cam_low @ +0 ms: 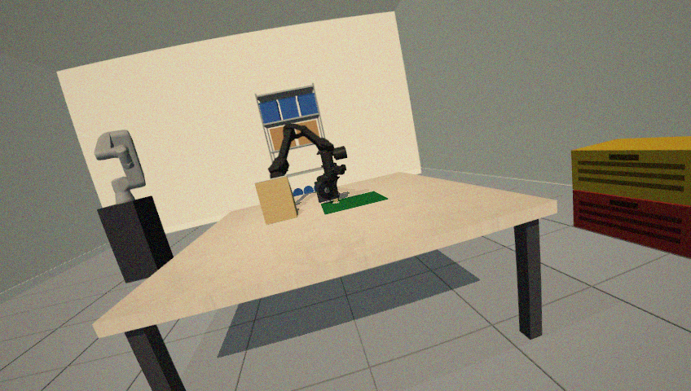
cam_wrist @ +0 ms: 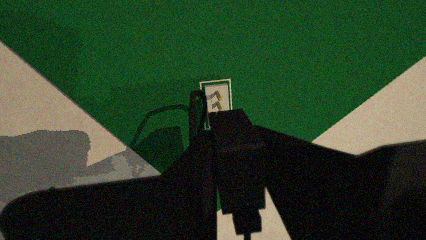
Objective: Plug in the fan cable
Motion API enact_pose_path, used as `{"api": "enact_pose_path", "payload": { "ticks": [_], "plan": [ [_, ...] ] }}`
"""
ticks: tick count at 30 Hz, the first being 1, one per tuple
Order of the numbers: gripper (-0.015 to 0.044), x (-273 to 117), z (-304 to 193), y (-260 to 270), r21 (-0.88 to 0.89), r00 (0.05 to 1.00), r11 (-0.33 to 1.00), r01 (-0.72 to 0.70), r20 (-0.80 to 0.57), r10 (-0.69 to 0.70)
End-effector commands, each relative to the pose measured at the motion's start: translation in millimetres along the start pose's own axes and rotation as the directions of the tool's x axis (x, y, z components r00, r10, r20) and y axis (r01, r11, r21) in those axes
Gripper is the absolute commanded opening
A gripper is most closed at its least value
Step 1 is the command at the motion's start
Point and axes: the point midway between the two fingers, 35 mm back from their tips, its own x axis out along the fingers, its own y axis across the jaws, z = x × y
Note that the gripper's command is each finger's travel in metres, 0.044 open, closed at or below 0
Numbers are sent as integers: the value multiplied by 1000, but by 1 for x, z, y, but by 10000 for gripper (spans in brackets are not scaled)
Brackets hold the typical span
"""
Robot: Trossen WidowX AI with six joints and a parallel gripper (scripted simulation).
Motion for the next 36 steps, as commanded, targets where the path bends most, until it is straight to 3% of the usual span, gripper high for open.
{"api": "enact_pose_path", "payload": {
  "ticks": [1,12,17,36],
  "plan": [
    [0,-1,1,1,-5,1000,1000,-1,1,1],
    [0,-1,3,0,1,1000,1000,-1,1,1],
    [0,21,2,0,4,1000,1000,-2,0,2],
    [0,21,2,1,14,1000,1000,-2,0,2]
  ]
}}
